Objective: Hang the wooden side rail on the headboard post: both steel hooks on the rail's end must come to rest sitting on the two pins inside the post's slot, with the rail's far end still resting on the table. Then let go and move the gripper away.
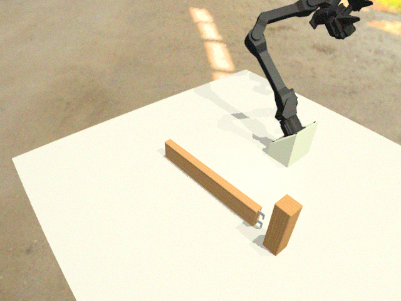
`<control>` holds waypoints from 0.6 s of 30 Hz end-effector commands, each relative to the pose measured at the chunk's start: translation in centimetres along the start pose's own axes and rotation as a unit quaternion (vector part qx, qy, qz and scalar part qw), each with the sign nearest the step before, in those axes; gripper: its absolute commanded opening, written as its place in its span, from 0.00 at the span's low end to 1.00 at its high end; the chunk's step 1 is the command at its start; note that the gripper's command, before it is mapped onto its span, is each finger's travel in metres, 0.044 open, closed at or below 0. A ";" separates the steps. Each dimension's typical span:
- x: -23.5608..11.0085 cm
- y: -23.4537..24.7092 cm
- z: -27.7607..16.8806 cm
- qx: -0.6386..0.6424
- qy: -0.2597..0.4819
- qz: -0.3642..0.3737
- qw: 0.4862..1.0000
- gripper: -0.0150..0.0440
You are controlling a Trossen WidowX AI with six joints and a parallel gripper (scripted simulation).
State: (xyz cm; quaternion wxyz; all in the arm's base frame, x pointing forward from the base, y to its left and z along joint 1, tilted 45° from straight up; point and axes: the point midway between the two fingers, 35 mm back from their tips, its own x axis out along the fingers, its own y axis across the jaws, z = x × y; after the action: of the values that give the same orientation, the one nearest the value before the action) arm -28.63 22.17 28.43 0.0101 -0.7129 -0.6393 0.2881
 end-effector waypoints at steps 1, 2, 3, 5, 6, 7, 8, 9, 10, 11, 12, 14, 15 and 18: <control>0.2 0.1 0.0 0.001 0.000 0.002 1.000 0.98; 0.8 0.4 0.0 0.004 0.000 0.009 1.000 1.00; 1.7 0.8 0.0 0.008 0.000 0.019 1.000 1.00; 3.9 2.1 -0.1 0.020 -0.001 0.044 0.999 1.00; 5.0 2.7 -0.1 0.026 -0.001 0.057 0.998 1.00; 6.1 3.5 -0.2 0.032 -0.002 0.069 0.997 1.00; 7.2 4.2 -0.3 0.038 -0.002 0.082 0.996 1.00; 8.2 5.0 -0.4 0.045 -0.002 0.094 0.995 1.00; 9.2 5.8 -0.4 0.052 -0.002 0.106 0.993 1.00; 10.2 6.7 -0.5 0.058 -0.003 0.117 0.991 1.00; 11.1 7.6 -0.6 0.065 -0.003 0.129 0.989 1.00; 12.9 9.5 -0.8 0.080 -0.003 0.152 0.985 1.00; 13.7 10.5 -0.9 0.087 -0.003 0.163 0.983 1.00; 16.1 13.7 -1.3 0.111 -0.003 0.195 0.975 1.00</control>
State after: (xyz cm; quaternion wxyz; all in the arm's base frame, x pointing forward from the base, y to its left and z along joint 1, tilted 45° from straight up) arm -18.11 33.52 19.86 0.0315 -0.8041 -0.4823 0.3460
